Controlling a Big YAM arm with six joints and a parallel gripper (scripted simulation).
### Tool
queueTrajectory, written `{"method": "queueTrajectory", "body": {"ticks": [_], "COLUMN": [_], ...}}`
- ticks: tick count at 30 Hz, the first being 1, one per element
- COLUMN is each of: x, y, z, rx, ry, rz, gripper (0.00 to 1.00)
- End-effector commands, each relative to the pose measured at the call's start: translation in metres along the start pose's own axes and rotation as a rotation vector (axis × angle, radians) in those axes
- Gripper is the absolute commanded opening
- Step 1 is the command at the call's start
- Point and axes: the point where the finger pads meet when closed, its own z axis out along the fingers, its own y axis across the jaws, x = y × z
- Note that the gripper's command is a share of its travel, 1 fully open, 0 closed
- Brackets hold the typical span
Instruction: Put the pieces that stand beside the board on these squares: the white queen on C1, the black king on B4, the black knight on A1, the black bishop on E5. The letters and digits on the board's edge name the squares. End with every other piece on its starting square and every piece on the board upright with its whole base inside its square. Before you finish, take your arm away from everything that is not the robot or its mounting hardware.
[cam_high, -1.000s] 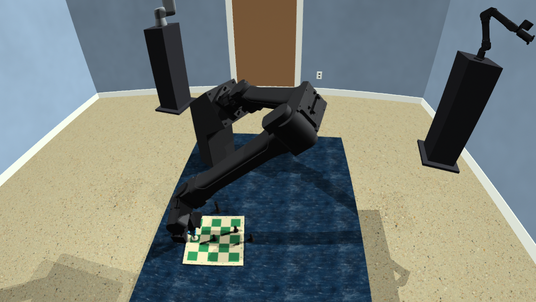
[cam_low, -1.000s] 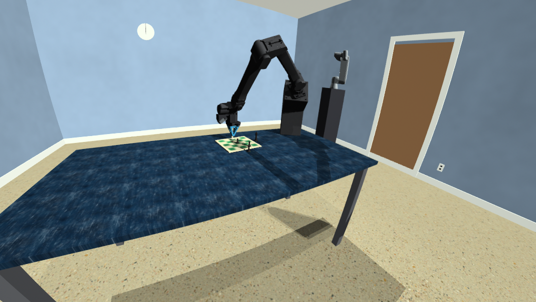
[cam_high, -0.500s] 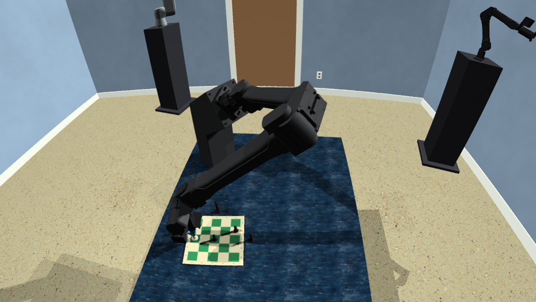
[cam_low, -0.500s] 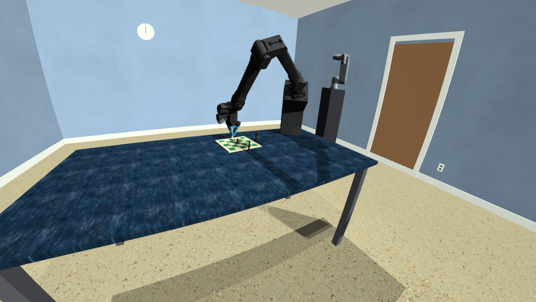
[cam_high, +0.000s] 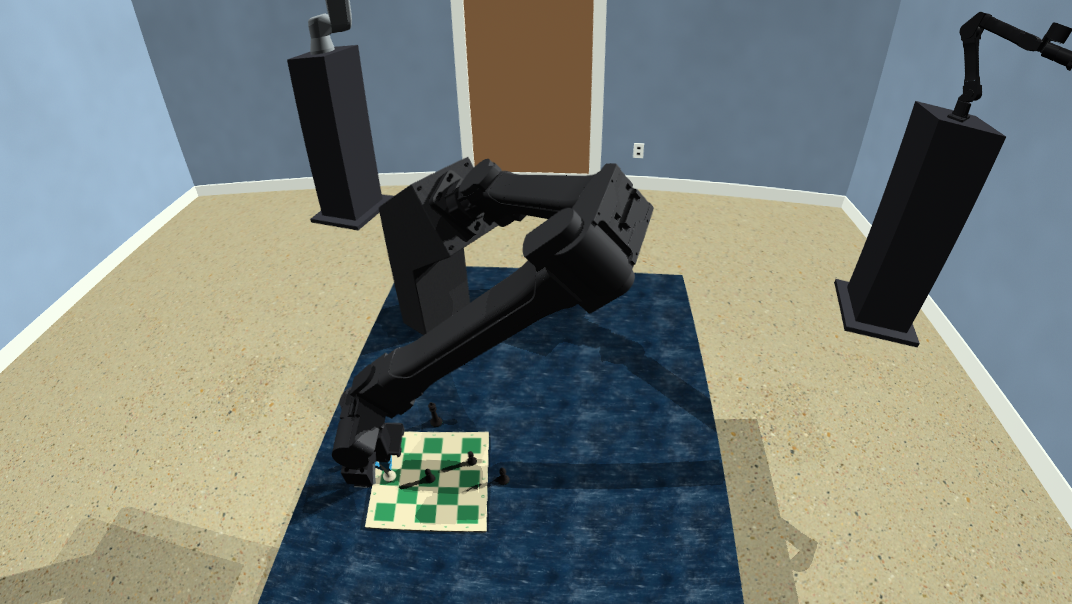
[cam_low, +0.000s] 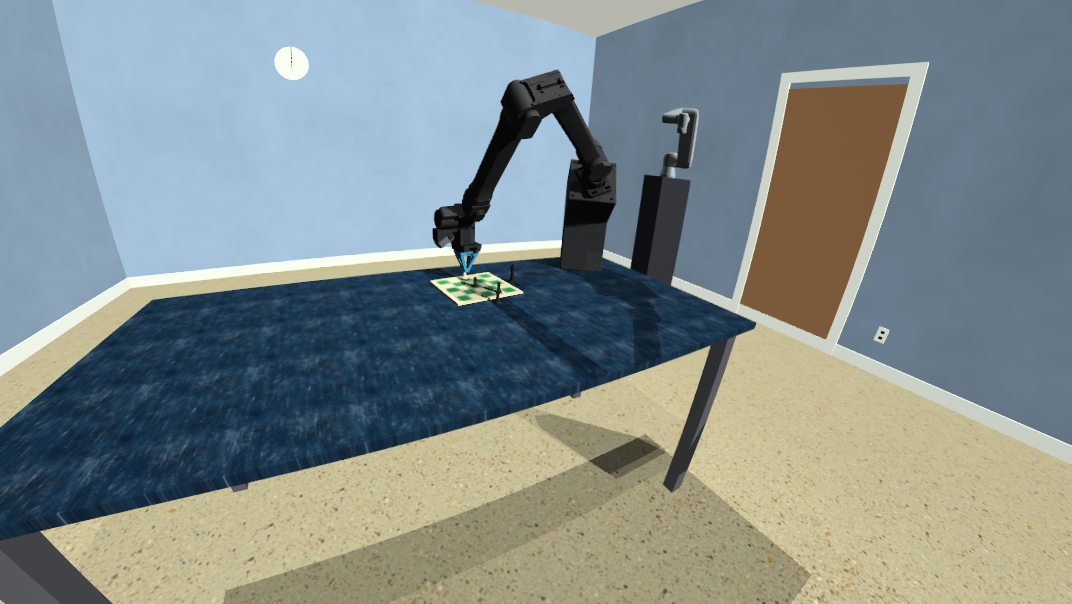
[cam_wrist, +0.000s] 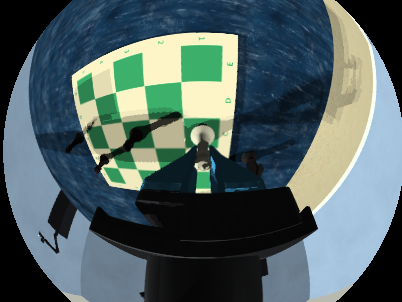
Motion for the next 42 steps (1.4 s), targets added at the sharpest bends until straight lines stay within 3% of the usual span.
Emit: {"method": "queueTrajectory", "body": {"ticks": [1,42], "x": [-0.0027,-0.0027], "y": [-0.0034,-0.0011], "z": [0.0008,0.0032], "rx": [0.004,0.001], "ry": [-0.009,-0.005], "rz": [-0.017,-0.015], "gripper": [0.0,0.0]}}
